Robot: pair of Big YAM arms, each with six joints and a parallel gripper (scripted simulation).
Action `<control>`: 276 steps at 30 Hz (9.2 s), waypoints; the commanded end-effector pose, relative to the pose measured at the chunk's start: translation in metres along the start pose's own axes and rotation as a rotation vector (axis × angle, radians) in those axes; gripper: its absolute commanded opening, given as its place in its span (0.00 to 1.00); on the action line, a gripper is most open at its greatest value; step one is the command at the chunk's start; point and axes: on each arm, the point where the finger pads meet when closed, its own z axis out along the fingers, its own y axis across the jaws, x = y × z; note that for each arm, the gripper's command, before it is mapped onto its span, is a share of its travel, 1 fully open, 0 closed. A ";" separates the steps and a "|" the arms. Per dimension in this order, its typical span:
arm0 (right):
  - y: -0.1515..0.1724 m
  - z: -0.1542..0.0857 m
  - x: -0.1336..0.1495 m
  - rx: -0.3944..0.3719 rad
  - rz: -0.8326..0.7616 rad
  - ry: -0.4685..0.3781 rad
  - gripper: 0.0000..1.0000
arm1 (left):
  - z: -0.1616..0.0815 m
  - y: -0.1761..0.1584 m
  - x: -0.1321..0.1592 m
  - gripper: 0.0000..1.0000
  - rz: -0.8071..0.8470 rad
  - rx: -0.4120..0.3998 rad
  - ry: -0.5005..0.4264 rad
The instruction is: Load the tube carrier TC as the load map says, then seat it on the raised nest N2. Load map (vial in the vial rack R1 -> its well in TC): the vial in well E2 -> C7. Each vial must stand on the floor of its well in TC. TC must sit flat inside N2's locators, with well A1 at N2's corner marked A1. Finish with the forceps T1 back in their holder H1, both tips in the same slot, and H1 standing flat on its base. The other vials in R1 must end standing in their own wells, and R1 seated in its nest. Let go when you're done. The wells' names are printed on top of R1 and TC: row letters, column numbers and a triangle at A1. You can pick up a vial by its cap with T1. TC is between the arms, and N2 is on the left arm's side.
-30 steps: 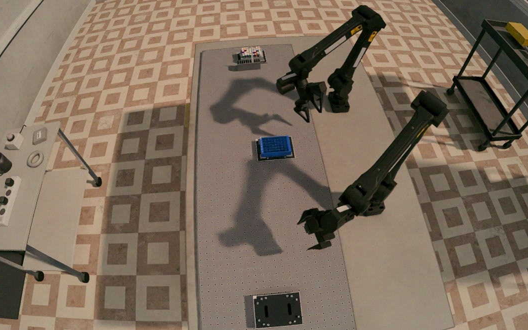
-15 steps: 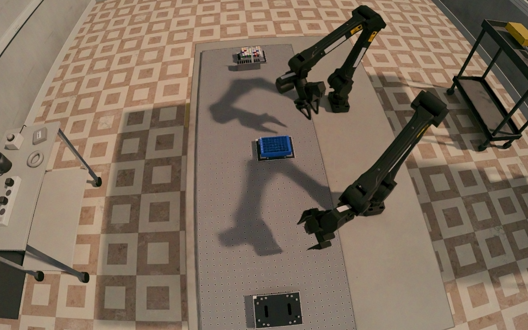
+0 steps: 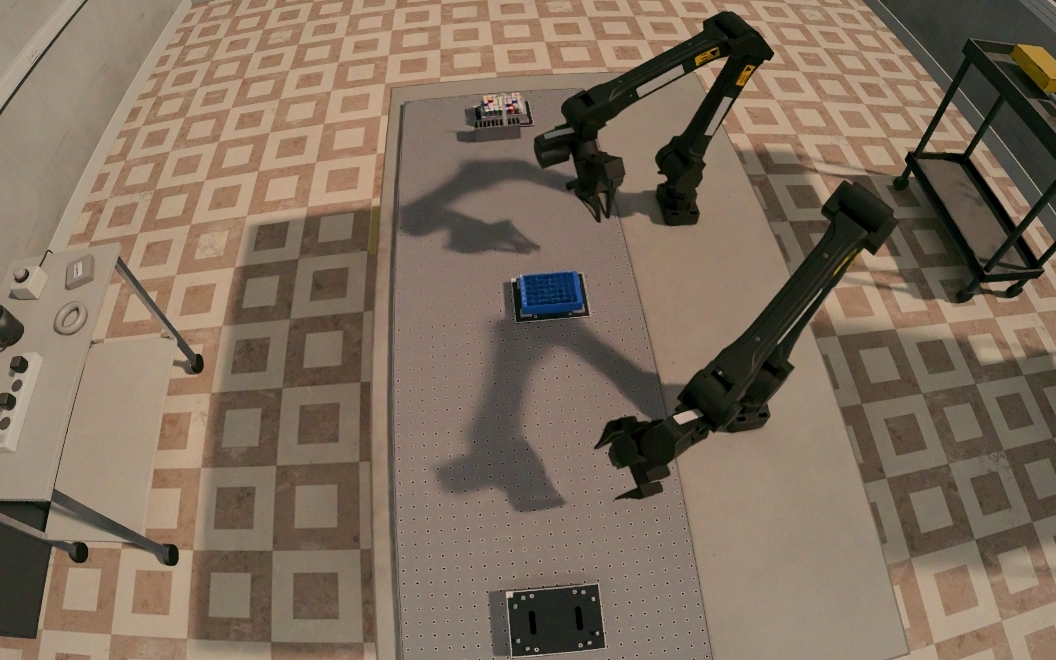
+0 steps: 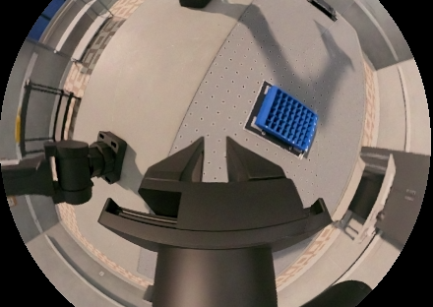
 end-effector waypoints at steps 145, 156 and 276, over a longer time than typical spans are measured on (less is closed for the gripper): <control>-0.011 -0.235 0.168 0.599 1.919 0.342 0.24 | -0.078 -0.097 -0.085 1.00 0.300 -0.063 0.643; -0.016 -0.251 0.190 0.620 1.879 0.343 0.24 | -0.078 -0.097 -0.085 1.00 0.300 -0.063 0.643; 0.029 -0.273 0.423 0.550 1.898 0.364 0.24 | -0.078 -0.097 -0.085 1.00 0.300 -0.063 0.643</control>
